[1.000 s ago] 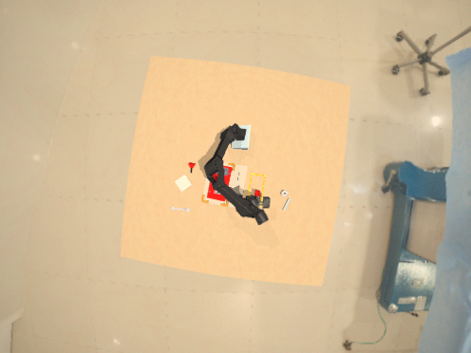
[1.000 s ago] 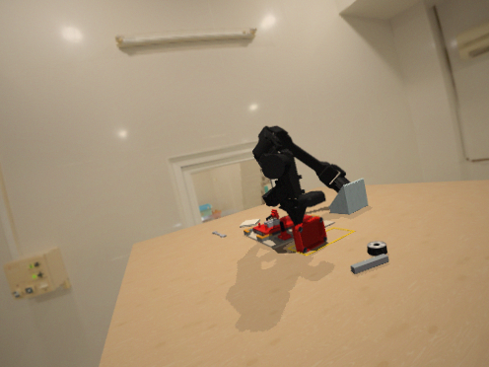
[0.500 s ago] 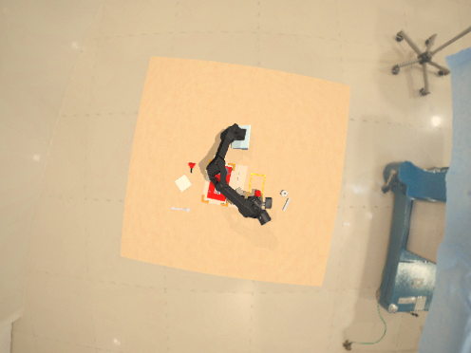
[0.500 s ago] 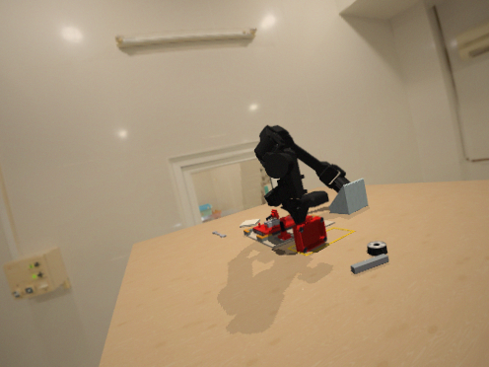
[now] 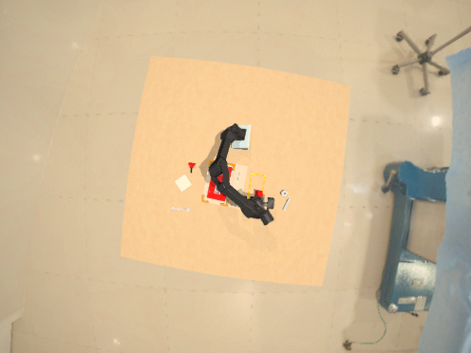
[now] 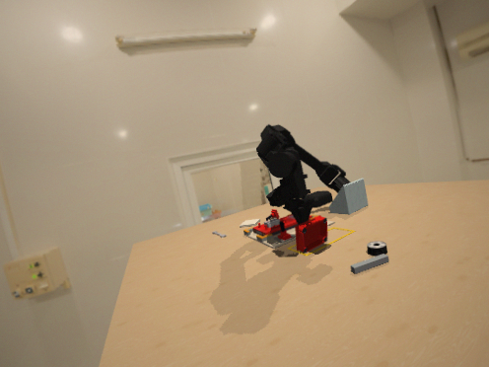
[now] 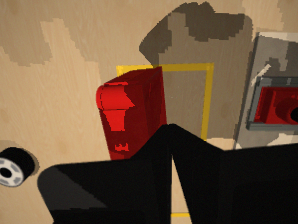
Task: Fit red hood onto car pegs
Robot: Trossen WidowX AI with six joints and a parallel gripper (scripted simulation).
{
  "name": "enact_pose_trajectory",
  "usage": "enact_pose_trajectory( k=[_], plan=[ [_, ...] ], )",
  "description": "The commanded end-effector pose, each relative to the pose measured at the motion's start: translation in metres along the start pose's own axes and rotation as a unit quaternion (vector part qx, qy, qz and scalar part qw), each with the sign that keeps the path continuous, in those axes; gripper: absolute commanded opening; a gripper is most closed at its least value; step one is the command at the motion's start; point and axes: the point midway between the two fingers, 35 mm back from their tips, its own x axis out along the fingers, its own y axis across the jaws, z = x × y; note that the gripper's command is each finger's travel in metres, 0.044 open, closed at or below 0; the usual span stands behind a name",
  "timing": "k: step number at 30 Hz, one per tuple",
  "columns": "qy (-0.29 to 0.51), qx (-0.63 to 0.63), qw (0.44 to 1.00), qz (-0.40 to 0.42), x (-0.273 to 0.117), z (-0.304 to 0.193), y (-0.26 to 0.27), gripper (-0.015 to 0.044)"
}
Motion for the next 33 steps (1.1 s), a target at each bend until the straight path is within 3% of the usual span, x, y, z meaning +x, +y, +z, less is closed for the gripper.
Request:
enact_pose_trajectory(
  k=[1,24,33],
  plan=[
    [-0.001,0.002,1.000,0.004,-0.002,0.001,0.005,0.0000],
    [-0.001,0.002,1.000,0.004,-0.004,0.001,0.023,0.0000],
    [0.000,0.002,1.000,0.005,-0.078,0.000,0.019,0.0000]
  ],
)
